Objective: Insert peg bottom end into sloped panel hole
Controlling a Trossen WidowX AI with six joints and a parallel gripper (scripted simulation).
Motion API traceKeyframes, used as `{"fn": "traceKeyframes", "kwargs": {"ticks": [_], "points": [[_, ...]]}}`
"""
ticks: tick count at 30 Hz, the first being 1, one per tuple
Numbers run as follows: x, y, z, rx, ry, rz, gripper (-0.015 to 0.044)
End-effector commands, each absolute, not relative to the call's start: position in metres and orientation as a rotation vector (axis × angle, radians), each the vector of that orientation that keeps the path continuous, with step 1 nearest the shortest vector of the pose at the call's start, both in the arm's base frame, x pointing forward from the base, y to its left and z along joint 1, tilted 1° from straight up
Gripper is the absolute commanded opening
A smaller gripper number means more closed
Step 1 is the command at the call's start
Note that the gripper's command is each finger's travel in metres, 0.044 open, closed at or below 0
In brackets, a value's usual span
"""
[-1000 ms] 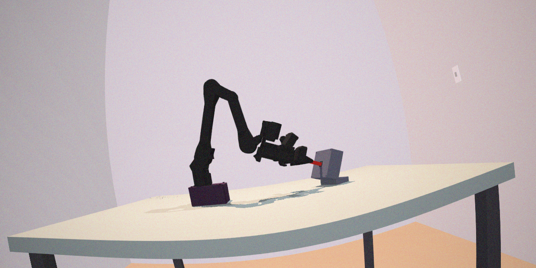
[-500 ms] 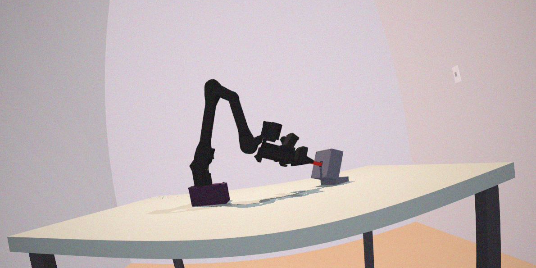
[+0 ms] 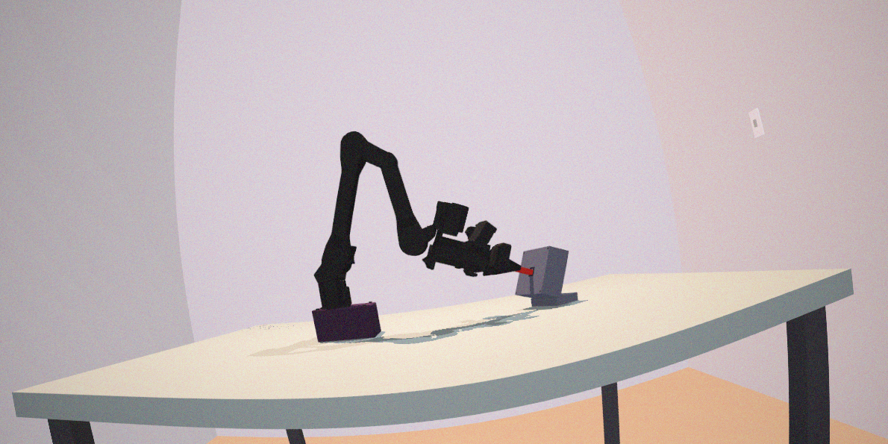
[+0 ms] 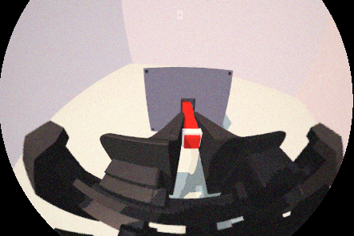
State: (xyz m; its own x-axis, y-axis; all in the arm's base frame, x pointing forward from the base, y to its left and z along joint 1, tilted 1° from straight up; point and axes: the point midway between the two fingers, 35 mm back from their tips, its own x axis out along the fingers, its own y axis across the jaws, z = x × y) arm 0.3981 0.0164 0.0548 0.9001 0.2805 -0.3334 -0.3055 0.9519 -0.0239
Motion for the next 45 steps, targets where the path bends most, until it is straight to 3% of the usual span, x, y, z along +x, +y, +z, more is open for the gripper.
{"fn": "traceKeyframes", "kwargs": {"ticks": [1,45], "points": [[0.4005,0.0162,0.056,-0.073,0.329,0.299,0.0],[0.4093,0.0193,0.0522,-0.073,0.328,0.299,0.0]]}}
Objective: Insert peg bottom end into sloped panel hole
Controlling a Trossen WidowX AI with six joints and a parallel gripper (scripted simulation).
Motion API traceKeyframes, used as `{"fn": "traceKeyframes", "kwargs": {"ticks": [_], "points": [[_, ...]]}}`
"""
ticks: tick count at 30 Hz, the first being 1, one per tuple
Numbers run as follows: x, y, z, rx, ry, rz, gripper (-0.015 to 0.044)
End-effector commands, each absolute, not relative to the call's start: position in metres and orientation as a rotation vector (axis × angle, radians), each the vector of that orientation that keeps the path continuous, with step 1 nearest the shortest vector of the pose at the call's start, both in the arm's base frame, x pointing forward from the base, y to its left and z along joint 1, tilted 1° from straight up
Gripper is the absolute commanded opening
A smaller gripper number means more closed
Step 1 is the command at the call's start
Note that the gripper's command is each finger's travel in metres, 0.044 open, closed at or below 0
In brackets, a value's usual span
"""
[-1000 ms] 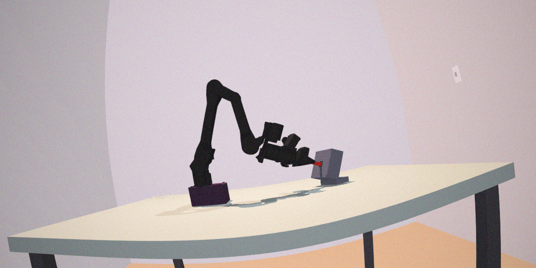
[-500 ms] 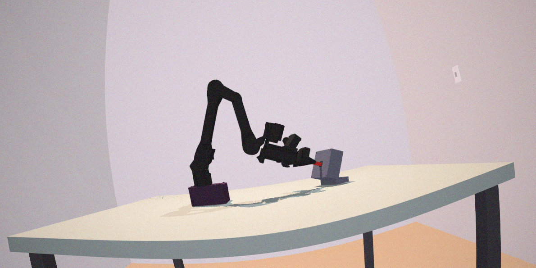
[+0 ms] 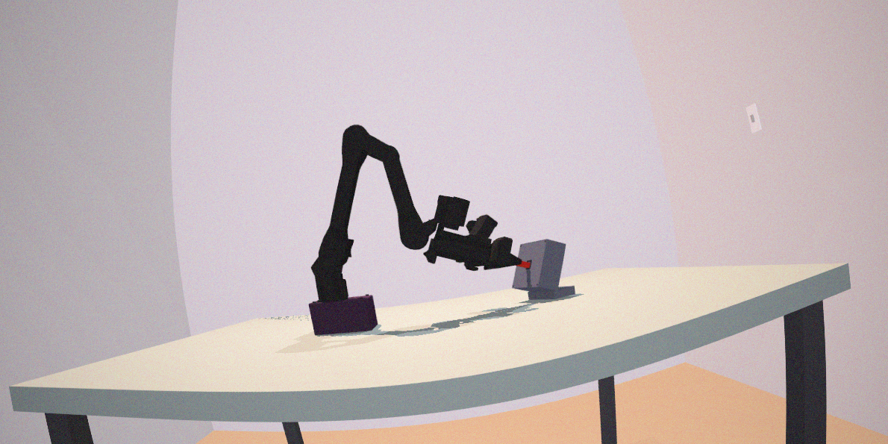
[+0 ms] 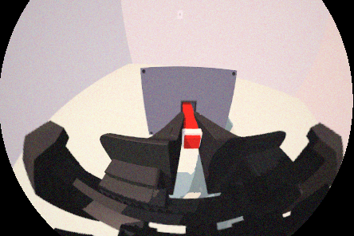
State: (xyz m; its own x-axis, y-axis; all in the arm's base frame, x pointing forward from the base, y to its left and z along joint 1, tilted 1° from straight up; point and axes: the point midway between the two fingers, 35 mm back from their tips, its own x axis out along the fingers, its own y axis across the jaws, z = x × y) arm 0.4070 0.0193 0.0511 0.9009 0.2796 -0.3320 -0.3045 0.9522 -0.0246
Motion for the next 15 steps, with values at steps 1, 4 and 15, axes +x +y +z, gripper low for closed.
{"fn": "traceKeyframes", "kwargs": {"ticks": [1,4,15], "points": [[0.4095,0.0194,0.0521,-0.073,0.328,0.299,0.0],[0.4101,0.0196,0.0519,-0.073,0.328,0.299,0.0],[0.4123,0.0197,0.0517,-0.073,0.328,0.299,0.0]]}}
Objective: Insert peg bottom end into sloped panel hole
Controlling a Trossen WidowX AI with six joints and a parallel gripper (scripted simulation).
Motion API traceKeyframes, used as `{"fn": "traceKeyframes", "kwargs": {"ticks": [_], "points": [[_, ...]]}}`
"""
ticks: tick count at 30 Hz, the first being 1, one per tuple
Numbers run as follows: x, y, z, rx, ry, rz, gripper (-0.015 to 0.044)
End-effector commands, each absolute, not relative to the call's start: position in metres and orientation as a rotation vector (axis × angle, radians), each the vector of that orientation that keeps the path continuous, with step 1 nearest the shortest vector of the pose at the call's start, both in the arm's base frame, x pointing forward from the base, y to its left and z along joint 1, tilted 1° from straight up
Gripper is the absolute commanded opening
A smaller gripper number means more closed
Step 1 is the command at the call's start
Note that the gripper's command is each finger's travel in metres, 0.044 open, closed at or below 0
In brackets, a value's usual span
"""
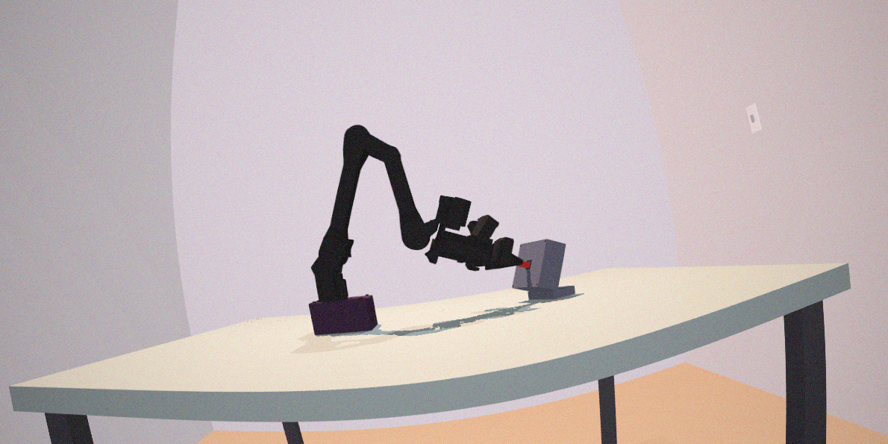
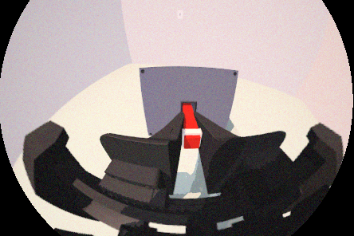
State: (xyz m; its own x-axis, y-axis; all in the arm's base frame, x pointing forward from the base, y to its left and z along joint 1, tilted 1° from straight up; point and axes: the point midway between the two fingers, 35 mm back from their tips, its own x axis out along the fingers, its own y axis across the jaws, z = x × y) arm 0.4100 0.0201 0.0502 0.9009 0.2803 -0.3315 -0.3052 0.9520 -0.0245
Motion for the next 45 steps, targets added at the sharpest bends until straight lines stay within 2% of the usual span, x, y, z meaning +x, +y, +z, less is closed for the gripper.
{"fn": "traceKeyframes", "kwargs": {"ticks": [1,35,45], "points": [[0.4124,0.0197,0.0517,-0.073,0.328,0.299,0.0],[0.4148,0.0198,0.0507,-0.077,0.33,0.303,0.0],[0.4148,0.0198,0.0507,-0.077,0.33,0.303,0.0263]]}}
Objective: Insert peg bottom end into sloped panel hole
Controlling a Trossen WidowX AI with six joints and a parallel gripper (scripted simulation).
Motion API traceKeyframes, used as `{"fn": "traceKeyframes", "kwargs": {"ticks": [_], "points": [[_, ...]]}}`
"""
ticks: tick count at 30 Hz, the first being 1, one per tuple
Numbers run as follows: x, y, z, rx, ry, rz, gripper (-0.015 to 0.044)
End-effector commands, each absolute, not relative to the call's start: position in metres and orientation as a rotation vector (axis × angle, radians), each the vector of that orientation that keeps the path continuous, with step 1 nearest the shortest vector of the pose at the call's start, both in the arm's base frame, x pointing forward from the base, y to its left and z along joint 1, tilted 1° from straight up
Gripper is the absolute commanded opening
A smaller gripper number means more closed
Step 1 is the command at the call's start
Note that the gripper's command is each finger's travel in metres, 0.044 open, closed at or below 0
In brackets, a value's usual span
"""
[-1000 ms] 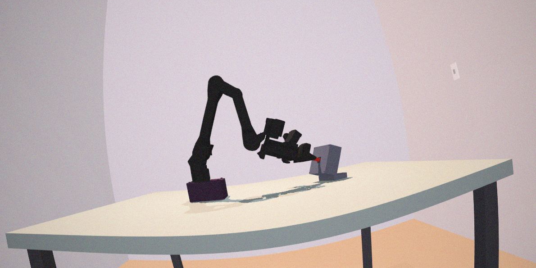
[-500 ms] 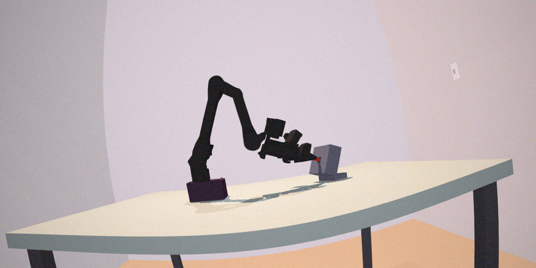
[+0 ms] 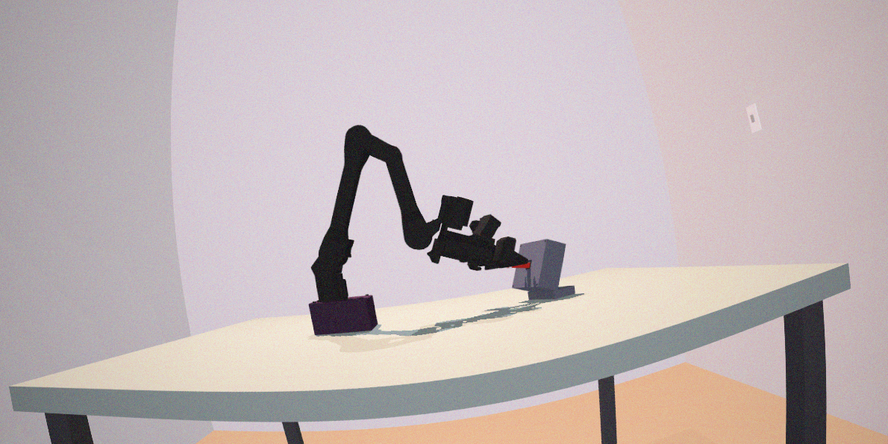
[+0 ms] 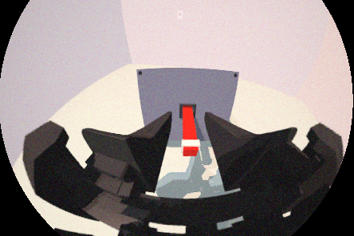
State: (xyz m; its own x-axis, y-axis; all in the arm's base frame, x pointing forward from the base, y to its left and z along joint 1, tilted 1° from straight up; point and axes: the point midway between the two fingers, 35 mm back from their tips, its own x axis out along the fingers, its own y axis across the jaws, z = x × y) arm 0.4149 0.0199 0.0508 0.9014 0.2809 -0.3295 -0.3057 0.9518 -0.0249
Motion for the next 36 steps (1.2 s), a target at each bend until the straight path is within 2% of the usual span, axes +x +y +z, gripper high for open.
{"fn": "traceKeyframes", "kwargs": {"ticks": [1,7,36], "points": [[0.415,0.02,0.051,-0.077,0.33,0.303,0.0289],[0.412,0.019,0.052,-0.077,0.33,0.303,0.044],[0.387,0.007,0.068,-0.076,0.329,0.3,0.044]]}}
